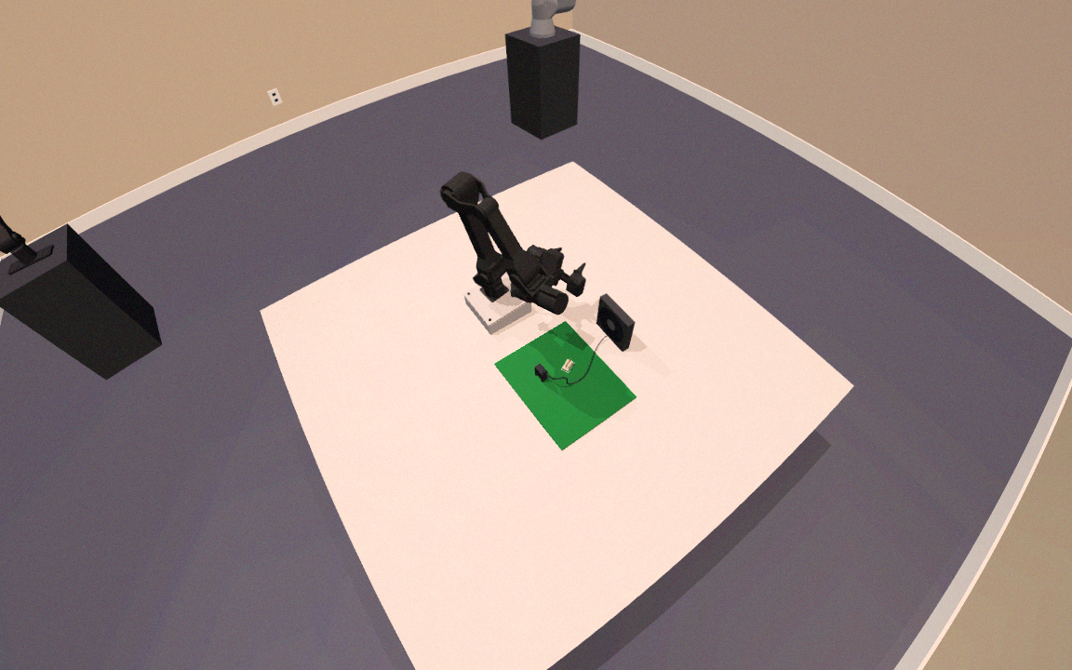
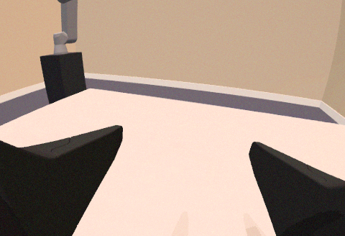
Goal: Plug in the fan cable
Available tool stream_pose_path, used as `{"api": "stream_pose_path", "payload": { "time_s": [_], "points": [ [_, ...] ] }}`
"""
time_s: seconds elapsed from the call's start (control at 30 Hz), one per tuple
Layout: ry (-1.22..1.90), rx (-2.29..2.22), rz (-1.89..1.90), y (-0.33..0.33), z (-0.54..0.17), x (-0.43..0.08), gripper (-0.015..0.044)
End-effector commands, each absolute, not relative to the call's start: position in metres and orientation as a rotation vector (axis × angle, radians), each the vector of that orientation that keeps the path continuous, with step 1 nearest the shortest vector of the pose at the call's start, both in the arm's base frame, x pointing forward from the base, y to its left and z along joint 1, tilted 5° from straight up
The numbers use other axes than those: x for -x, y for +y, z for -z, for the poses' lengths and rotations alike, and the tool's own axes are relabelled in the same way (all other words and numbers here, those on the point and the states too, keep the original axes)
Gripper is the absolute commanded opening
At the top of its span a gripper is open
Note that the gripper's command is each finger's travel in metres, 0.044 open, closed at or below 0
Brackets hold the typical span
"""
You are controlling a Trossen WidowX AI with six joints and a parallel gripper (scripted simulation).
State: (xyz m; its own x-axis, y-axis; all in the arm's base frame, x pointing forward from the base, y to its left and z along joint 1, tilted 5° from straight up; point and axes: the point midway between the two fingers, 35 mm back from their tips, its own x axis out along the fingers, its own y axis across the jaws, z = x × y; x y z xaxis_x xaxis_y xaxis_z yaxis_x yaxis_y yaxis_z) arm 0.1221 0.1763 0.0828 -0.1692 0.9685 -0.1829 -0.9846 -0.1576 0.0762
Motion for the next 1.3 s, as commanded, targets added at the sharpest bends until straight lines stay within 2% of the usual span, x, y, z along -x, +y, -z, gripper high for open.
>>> {"api": "stream_pose_path", "payload": {
  "time_s": [0.0, 0.1, 0.3, 0.5, 0.67, 0.97, 1.27],
  "points": [
    [0.202, 0.103, -1.730, 0.176, -0.083, -0.122, 0.0426],
    [0.275, 0.072, -1.710, 0.176, -0.082, -0.127, 0.0440],
    [0.861, -0.223, -1.417, 0.165, -0.076, -0.165, 0.0440],
    [1.317, -0.559, -0.930, 0.146, -0.075, -0.201, 0.0440],
    [1.545, -0.854, -0.420, 0.123, -0.077, -0.226, 0.0440],
    [1.586, -1.157, 0.193, 0.089, -0.086, -0.253, 0.0440],
    [1.453, -1.462, 0.799, 0.054, -0.098, -0.269, 0.0440]
  ]
}}
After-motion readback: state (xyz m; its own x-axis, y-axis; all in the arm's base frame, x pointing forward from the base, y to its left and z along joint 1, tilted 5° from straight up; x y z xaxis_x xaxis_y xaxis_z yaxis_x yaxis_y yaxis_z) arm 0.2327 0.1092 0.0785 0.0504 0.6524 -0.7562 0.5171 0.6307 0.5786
